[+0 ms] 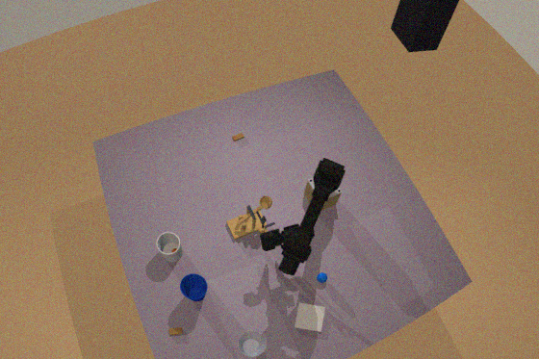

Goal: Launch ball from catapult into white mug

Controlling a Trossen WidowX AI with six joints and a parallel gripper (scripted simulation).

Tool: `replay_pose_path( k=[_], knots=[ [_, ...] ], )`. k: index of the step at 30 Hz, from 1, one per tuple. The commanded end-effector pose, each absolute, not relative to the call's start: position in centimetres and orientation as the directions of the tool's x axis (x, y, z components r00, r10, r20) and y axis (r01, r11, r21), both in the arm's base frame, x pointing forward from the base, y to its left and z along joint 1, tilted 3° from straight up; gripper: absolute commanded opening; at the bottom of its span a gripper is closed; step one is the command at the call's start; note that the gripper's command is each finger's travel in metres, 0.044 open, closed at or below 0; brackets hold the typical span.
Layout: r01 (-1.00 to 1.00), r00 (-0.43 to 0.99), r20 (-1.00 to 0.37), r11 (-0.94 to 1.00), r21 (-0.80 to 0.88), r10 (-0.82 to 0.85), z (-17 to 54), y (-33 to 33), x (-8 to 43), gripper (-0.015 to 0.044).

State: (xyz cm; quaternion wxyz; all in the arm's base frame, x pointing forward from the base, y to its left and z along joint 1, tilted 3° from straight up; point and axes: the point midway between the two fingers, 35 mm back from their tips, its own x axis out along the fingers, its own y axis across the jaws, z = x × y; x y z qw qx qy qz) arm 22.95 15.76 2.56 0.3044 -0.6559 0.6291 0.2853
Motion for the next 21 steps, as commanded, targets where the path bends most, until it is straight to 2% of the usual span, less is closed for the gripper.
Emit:
replay_pose_path(
  k=[1,9,21],
  knots=[
    [-0.993,0.038,-0.804,0.069,-0.098,-0.594,2.7,16.3,24.6,0.0236],
    [-0.943,0.037,-0.884,0.277,-0.186,-0.466,3.2,16.9,28.4,0.044],
    [-0.779,0.139,-0.951,0.563,-0.277,-0.276,5.2,16.4,35.4,0.044]
  ],
)
